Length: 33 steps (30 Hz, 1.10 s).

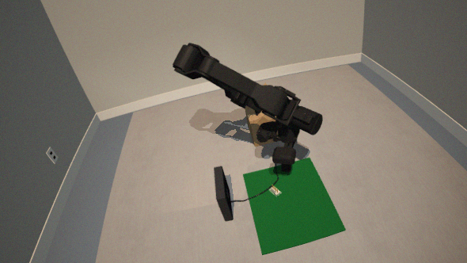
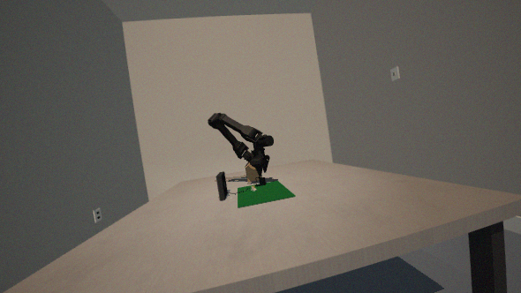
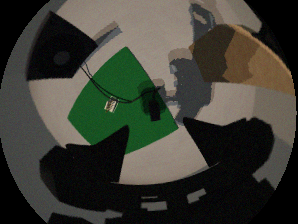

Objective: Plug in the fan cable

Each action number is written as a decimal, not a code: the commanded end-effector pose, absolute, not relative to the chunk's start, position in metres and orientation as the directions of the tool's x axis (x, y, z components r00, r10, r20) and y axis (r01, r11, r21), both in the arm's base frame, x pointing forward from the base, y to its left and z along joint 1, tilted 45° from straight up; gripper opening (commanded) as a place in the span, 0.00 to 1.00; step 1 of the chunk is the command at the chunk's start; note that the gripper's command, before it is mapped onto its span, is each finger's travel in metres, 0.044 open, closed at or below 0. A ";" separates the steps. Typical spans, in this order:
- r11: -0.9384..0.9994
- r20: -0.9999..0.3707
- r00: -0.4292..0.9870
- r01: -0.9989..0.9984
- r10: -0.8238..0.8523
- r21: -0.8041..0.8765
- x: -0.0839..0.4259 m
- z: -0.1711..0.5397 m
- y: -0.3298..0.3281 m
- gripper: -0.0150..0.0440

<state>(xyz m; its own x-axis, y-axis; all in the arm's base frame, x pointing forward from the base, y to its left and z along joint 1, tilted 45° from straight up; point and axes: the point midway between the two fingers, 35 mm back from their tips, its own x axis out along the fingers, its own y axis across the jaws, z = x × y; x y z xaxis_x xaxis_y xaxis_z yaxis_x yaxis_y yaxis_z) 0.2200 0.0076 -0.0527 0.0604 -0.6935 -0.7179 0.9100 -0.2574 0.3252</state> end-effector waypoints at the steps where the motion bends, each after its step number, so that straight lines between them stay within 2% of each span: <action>1: -0.251 -0.713 0.058 0.914 -0.699 0.320 0.219 -0.057 0.002 1.00; 30: -0.250 -0.710 0.058 0.913 -0.702 0.321 0.220 -0.087 -0.029 1.00; 33: -0.258 -0.715 0.058 0.910 -0.697 0.325 0.222 -0.086 -0.027 0.87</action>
